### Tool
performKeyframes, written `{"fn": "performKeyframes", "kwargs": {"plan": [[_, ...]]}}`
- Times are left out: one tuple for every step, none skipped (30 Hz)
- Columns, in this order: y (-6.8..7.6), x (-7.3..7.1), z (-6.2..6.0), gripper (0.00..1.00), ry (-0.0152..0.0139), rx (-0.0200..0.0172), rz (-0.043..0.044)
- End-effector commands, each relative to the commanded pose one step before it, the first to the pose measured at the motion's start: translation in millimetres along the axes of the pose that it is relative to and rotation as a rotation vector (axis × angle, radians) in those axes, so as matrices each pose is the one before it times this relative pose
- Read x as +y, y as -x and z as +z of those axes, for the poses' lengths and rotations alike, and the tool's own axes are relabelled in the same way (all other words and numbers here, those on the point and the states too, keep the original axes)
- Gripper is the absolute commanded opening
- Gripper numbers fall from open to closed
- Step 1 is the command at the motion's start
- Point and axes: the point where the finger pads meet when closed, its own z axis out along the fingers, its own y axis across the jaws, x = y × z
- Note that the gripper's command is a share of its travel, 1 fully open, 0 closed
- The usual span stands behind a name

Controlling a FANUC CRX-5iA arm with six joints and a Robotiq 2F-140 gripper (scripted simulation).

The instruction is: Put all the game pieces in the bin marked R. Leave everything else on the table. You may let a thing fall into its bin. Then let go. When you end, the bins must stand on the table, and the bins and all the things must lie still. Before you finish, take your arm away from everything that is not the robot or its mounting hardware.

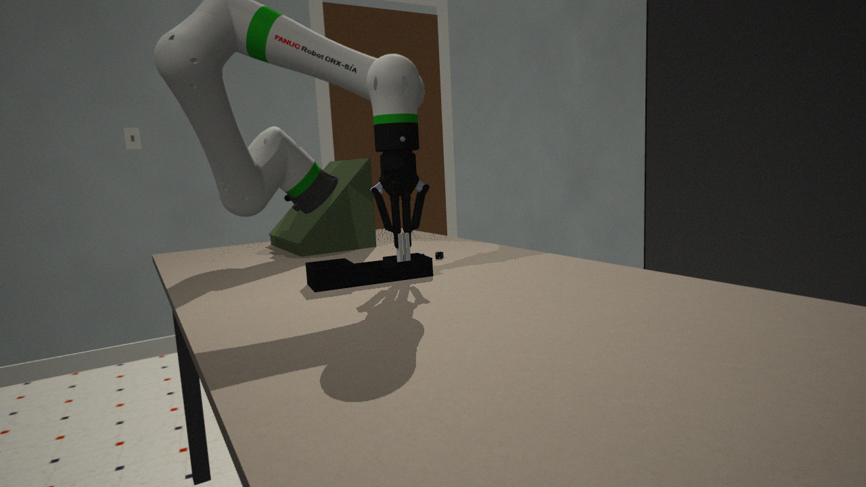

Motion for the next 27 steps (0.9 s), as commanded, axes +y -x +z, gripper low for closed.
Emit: {"fn": "performKeyframes", "kwargs": {"plan": [[-0.13, -0.13, -5.04, 0.05, -0.00023, 0.00029, -0.00001], [0.00, 0.00, -1.33, 0.05, 0.00000, 0.00000, 0.00000], [0.00, 0.00, -1.33, 0.05, 0.00000, 0.00000, 0.00000], [0.00, 0.00, -1.33, 0.05, 0.00000, 0.00000, 0.00000], [0.00, 0.00, -1.33, 0.05, 0.00000, 0.00000, 0.00000], [0.00, 0.00, -1.33, 0.05, 0.00000, 0.00000, 0.00000], [0.00, 0.00, -1.33, 0.05, 0.00000, 0.00000, 0.00000], [0.00, 0.00, -1.33, 0.05, 0.00000, 0.00000, 0.00000], [0.00, 0.00, -1.33, 0.05, 0.00000, 0.00000, 0.00000], [0.00, 0.00, -1.33, 0.05, 0.00000, 0.00000, 0.00000], [0.00, 0.00, 0.00, 0.05, 0.00000, 0.00000, 0.00000], [0.00, 0.00, 0.00, 0.05, 0.00000, 0.00000, 0.00000], [0.00, 0.00, -4.00, 0.05, 0.00000, 0.00000, 0.00000], [0.00, 0.00, -4.00, 0.05, 0.00000, 0.00000, 0.00000], [0.00, 0.00, -4.00, 0.05, 0.00000, 0.00000, 0.00000], [0.00, 0.00, -4.00, 0.05, 0.00000, 0.00000, 0.00000], [0.00, 0.00, -4.00, 0.05, 0.00000, 0.00000, 0.00000], [0.00, 0.00, -4.00, 0.05, 0.00000, 0.00000, 0.00000], [0.00, 0.00, -4.00, 0.05, 0.00000, 0.00000, 0.00000], [0.00, 0.00, -3.40, 0.05, 0.00000, 0.00000, 0.00000], [0.00, 0.00, 0.00, 0.05, 0.00000, 0.00000, 0.00000], [0.00, 0.00, 0.00, 0.05, 0.00000, 0.00000, 0.00000], [0.00, 0.00, 0.00, 0.05, 0.00000, 0.00000, 0.00000], [0.00, 0.00, 0.00, 0.05, 0.00000, 0.00000, 0.00000], [0.00, 0.00, -8.33, 0.05, 0.00000, 0.00000, 0.00000], [0.00, 0.00, -8.33, 0.05, 0.00000, 0.00000, 0.00000], [0.00, 0.00, -8.33, 0.05, 0.00000, 0.00000, 0.00000]]}}
